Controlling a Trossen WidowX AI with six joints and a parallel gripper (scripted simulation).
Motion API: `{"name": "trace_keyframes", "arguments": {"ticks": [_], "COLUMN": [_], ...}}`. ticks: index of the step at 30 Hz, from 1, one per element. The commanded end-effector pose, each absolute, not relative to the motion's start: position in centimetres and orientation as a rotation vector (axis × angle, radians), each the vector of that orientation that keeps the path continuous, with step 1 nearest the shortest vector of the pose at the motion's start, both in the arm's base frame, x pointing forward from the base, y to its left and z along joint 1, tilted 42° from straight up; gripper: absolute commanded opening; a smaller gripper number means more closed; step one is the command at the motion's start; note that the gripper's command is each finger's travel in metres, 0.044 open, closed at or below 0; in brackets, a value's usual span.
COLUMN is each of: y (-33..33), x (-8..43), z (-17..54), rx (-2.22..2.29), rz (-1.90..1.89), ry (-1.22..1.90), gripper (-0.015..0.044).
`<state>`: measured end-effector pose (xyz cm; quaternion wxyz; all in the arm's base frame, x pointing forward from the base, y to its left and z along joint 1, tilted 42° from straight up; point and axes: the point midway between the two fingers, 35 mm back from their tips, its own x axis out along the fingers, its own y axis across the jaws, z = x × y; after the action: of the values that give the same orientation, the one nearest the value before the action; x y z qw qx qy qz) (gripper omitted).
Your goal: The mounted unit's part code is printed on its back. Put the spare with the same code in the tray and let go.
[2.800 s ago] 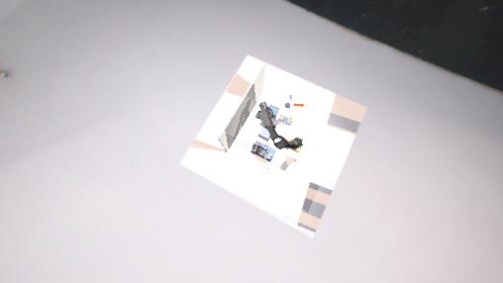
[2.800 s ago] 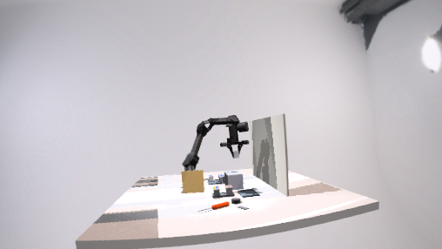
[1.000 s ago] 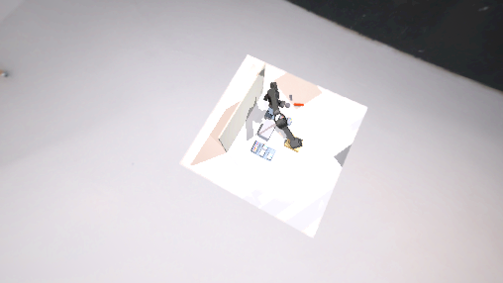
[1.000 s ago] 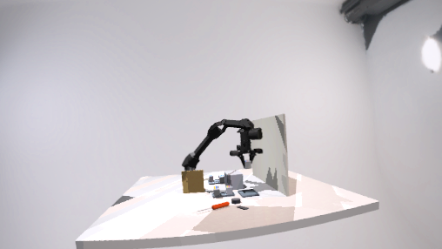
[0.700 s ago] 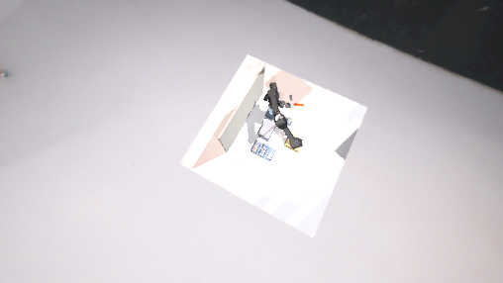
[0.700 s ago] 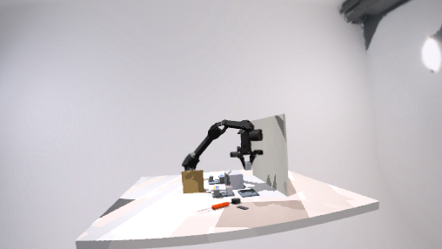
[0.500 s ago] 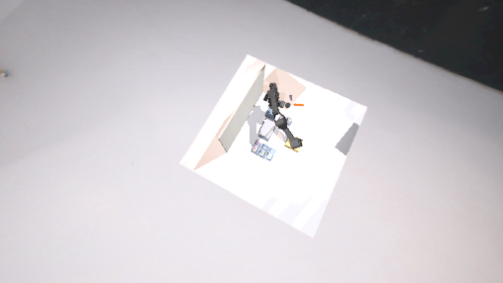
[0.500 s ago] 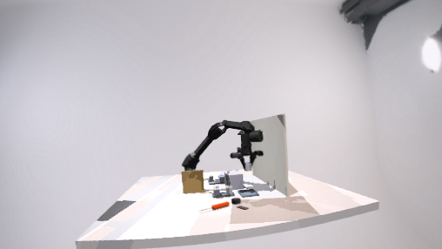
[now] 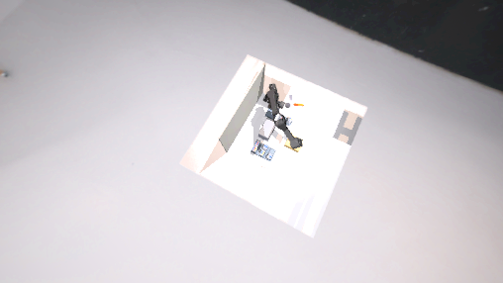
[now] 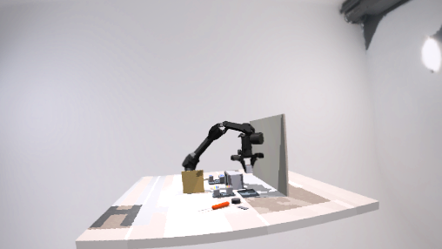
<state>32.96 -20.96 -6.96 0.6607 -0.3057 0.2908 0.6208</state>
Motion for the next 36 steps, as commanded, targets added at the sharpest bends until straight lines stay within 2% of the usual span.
{"name": "trace_keyframes", "arguments": {"ticks": [1,36], "y": [-20.6,-18.6], "x": [33.0,33.4], "z": [-7.3,-9.6], "rx": [-0.683,-0.683], "rz": [1.402,1.401], "ry": [0.656,0.655], "gripper": [0.0000,0.0000]}}
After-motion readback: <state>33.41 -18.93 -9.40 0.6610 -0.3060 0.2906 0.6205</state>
